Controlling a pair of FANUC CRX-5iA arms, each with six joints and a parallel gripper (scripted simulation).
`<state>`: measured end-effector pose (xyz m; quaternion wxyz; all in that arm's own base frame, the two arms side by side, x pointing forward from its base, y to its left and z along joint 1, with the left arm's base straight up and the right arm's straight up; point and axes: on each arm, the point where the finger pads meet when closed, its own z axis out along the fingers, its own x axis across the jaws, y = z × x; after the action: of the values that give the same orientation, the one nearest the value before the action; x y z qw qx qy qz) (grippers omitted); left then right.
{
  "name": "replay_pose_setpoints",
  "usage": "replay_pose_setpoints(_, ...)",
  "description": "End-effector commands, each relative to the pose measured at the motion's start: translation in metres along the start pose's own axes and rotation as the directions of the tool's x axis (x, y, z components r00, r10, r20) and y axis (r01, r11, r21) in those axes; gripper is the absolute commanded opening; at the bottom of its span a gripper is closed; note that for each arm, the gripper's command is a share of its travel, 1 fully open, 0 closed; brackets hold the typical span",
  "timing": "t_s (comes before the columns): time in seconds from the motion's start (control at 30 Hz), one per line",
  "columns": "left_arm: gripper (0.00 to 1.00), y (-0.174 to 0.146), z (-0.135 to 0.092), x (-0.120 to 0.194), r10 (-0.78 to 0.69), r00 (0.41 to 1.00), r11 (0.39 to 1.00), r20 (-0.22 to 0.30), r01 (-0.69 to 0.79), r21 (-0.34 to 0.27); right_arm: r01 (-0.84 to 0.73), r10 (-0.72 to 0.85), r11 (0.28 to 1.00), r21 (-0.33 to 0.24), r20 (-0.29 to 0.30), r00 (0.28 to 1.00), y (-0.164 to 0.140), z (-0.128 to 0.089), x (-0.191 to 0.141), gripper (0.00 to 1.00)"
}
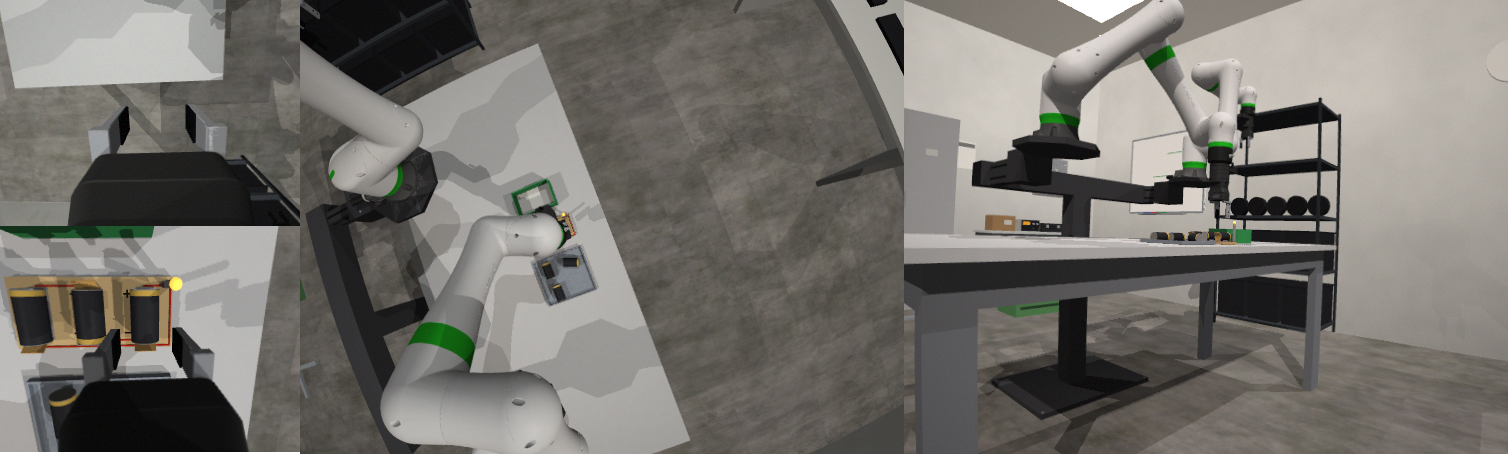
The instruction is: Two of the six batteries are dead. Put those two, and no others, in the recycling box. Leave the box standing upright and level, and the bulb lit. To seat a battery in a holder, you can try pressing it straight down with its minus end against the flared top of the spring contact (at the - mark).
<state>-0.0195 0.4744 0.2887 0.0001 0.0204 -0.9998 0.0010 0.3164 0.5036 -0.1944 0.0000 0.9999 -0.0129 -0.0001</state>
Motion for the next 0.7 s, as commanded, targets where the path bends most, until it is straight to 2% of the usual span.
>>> replay_pose_setpoints(0.0,1.0,0.0,-0.001,0.0,0.0,1.0,1.0,0.0,0.0,-0.002,0.0,0.0,1.0,0.002,-0.001,1.0,-0.001,-0.008,0.001,0.9)
replay_pose_setpoints(0.27,1.0,0.0,-0.001,0.0,0.0,1.0,1.0,0.0,0.0,-0.002,0.0,0.0,1.0,0.002,-0.001,1.0,-0.001,-0.029,0.001,0.9)
replay_pose_setpoints(0.67,1.0,0.0,-0.001,0.0,0.0,1.0,1.0,0.0,0.0,-0.002,0.0,0.0,1.0,0.002,-0.001,1.0,-0.001,-0.031,0.001,0.9)
